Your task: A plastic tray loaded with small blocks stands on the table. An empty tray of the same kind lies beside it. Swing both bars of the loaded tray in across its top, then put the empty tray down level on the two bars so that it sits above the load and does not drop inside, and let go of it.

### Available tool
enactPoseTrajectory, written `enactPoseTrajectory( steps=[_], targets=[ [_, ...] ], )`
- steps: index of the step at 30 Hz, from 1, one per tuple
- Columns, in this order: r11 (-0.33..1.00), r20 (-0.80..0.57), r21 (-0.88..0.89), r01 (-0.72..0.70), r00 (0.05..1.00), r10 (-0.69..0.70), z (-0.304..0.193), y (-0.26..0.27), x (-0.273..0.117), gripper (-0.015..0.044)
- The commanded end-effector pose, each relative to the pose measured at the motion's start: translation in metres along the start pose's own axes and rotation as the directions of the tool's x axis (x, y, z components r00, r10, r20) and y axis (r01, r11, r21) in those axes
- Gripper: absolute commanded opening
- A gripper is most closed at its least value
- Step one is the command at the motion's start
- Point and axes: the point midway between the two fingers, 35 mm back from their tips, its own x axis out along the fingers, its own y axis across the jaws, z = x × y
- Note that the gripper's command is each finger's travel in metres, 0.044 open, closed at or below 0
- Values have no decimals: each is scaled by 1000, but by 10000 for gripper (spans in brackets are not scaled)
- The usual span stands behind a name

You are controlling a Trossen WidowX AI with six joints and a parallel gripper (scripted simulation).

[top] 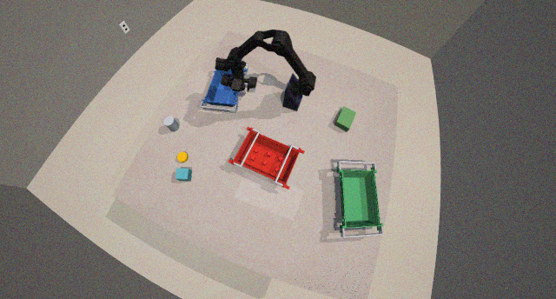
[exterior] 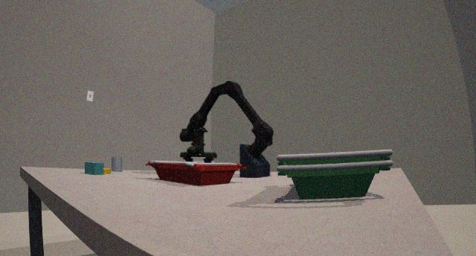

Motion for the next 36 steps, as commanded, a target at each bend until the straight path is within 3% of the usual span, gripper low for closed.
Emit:
enactPoseTrajectory(
  steps=[1, 8, 36],
  targets=[
    [1000, 4, 5, 0, 1000, 0, 1, 0, 1, 352],
    [1000, 4, 5, 0, 1000, 0, 1, 0, 1, 249],
    [1000, 4, 5, 0, 1000, 0, 1, 0, 1, 63]
  ],
)
